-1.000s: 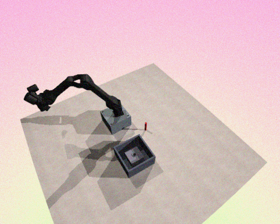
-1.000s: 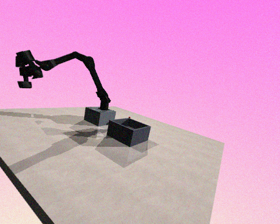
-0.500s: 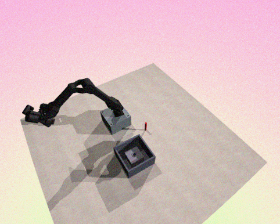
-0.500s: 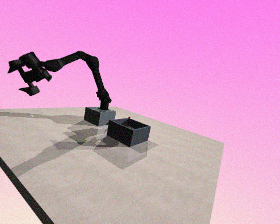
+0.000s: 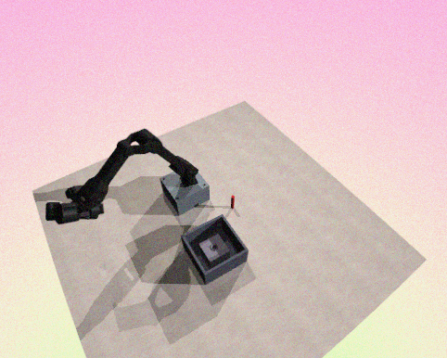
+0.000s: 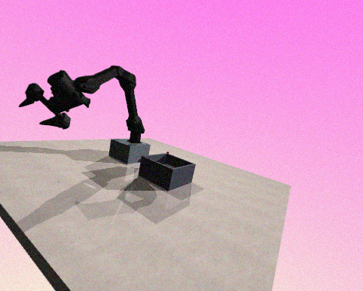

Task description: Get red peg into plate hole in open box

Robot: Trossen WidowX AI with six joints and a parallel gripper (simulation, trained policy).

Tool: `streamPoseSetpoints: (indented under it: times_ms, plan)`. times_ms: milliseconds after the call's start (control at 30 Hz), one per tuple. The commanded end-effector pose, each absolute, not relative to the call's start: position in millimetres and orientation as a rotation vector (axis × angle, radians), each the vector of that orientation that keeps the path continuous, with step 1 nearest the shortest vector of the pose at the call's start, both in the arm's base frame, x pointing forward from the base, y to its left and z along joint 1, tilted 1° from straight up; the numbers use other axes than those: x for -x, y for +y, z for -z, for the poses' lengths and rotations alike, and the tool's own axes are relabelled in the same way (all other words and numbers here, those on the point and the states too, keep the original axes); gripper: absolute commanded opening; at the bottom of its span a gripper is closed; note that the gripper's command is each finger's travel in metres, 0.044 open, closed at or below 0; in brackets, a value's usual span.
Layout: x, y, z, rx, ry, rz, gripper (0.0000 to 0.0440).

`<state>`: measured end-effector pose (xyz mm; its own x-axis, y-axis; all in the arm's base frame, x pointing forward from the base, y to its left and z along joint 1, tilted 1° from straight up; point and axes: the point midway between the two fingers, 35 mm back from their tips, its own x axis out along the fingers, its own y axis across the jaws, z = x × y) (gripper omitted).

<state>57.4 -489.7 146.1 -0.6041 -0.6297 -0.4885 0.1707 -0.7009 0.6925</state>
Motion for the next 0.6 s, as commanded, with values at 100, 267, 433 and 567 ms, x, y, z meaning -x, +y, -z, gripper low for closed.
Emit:
streamPoseSetpoints:
  times_ms: [100, 267, 433, 567]
  plan:
    - [-117, -466, -144, -1.048, -0.547, 2.236, 0.044]
    - [-158, -442, -143, -1.04, -0.347, 2.166, 0.044]
    - [-196, -415, -143, -1.018, -0.158, 2.083, 0.044]
    - [-223, -390, -143, -0.993, -0.014, 2.01, 0.044]
